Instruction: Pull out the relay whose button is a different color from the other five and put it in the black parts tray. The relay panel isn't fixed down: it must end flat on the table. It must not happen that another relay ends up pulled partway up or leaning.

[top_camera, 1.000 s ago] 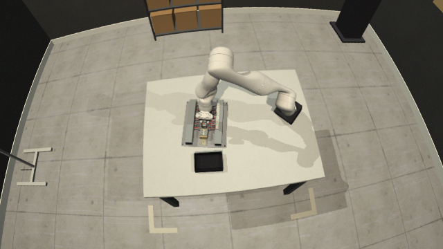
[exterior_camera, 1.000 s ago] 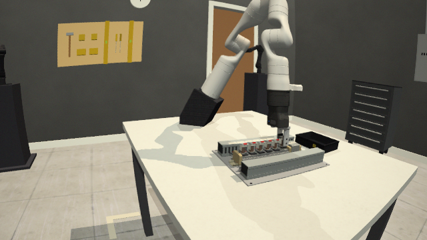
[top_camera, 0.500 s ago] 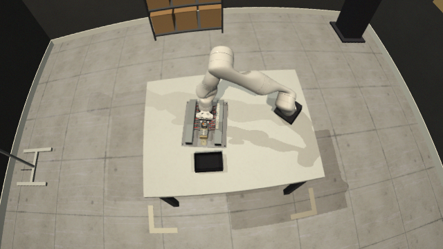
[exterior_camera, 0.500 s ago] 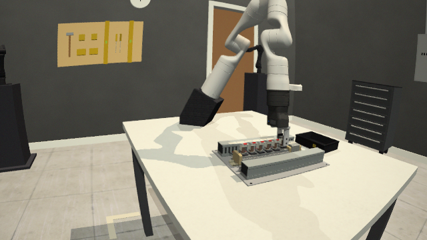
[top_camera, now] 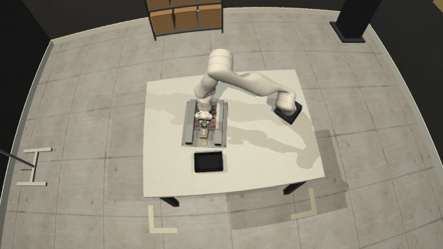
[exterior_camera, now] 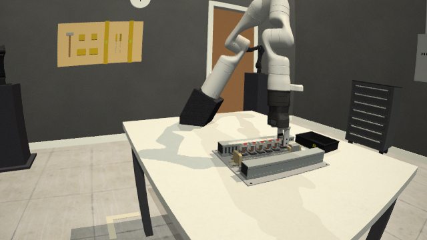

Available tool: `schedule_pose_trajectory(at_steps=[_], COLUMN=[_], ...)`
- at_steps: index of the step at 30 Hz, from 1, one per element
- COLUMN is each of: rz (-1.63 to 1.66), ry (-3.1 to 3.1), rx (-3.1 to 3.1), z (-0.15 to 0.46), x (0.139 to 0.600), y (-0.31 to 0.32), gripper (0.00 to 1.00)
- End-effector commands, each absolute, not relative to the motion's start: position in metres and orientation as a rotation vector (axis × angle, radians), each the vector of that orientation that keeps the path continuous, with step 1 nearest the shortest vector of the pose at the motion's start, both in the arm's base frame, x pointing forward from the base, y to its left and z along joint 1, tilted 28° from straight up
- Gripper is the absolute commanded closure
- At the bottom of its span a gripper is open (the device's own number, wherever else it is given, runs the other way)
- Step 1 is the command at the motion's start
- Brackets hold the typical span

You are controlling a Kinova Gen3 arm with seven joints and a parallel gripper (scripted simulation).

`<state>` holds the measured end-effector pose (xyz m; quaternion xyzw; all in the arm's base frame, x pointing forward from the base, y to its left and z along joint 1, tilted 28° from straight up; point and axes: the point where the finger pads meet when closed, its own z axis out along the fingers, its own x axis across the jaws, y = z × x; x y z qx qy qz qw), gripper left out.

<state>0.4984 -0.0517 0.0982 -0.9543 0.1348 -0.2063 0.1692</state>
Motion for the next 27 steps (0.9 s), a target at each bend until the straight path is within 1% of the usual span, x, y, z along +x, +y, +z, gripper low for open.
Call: schedule_pose_trajectory(at_steps=[1, 27], rz=[-0.578, -0.521], ry=[0.382, 0.371], rx=[-2.714, -2.722], z=[0.0990, 0.0996], x=[0.4991, 0.4999], y=[-0.0524, -0.0529], gripper=[1.00, 1.00])
